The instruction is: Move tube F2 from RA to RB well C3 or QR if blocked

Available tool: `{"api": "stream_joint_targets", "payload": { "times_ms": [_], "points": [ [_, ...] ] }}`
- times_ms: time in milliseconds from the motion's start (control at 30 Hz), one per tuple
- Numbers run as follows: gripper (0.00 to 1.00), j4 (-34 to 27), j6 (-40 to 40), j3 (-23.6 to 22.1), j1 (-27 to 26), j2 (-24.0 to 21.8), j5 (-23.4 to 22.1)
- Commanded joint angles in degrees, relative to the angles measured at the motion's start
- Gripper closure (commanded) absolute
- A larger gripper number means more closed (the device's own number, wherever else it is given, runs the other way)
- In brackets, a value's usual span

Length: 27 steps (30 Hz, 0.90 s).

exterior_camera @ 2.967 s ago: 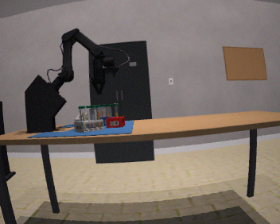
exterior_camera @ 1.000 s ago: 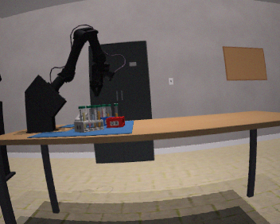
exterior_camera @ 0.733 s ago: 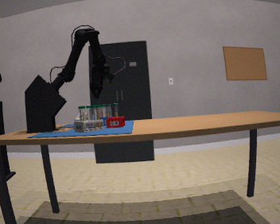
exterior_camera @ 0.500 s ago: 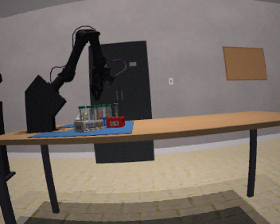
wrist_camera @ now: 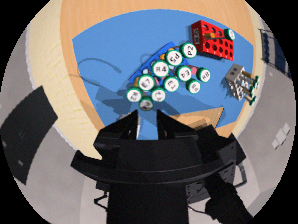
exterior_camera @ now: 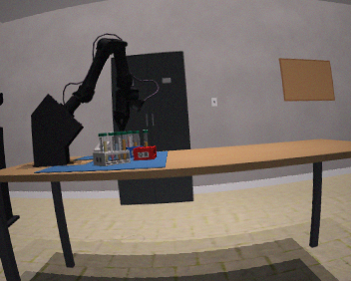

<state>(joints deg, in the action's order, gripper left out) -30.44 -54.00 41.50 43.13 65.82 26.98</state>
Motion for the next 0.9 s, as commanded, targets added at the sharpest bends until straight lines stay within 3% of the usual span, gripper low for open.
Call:
{"api": "stream_joint_targets", "payload": {
  "times_ms": [0, 500, 667, 867],
  "points": [
    [0.70, 2.84, 1.09, 0.43, -0.49, 0.02, -0.63],
    [0.70, 4.25, 1.58, -1.98, -1.16, -1.14, -0.78],
    [0.70, 4.57, 1.62, -0.50, -0.92, -0.66, -0.78],
    [0.70, 5.25, 1.97, -2.63, -1.35, 1.09, -1.07]
  ]
}}
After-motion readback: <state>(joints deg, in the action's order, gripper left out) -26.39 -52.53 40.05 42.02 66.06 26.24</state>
